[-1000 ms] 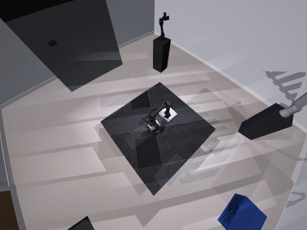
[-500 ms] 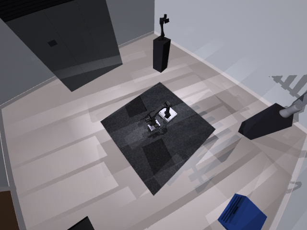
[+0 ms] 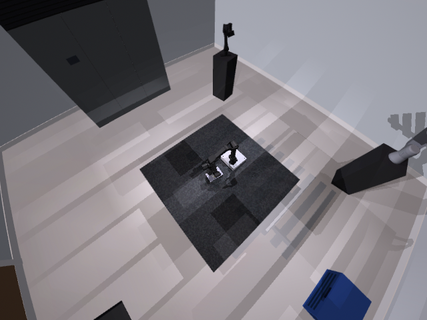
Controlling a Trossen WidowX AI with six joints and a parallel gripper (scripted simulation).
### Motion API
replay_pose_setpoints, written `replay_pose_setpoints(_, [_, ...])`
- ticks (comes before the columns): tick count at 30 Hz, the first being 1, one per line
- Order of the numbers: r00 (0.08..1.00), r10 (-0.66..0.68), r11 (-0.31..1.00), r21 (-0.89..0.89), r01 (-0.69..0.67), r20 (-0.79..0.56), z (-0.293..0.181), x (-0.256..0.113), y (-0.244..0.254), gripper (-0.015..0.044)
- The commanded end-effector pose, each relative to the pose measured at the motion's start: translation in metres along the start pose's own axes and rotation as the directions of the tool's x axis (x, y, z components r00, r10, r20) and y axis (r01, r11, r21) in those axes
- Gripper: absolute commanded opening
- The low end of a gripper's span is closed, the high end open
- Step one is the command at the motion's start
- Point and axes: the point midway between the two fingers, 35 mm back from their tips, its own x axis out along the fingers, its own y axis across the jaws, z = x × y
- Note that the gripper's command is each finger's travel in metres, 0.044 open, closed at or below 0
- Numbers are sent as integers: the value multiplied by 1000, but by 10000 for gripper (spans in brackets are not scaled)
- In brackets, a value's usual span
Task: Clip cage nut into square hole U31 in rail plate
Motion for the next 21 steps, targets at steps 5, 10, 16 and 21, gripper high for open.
replay_pose_setpoints(5, [1000, 12, 1000, -4, -12, -3, -1, 0, 0, 36])
replay_pose_setpoints(10, [1000, 23, 1000, -4, -23, -3, -1, 0, -1, 36])
replay_pose_setpoints(16, [1000, 27, 1000, -4, -27, -3, -1, 0, -2, 36])
replay_pose_setpoints(21, [999, 35, 999, -4, -35, -3, -1, 0, -2, 36])
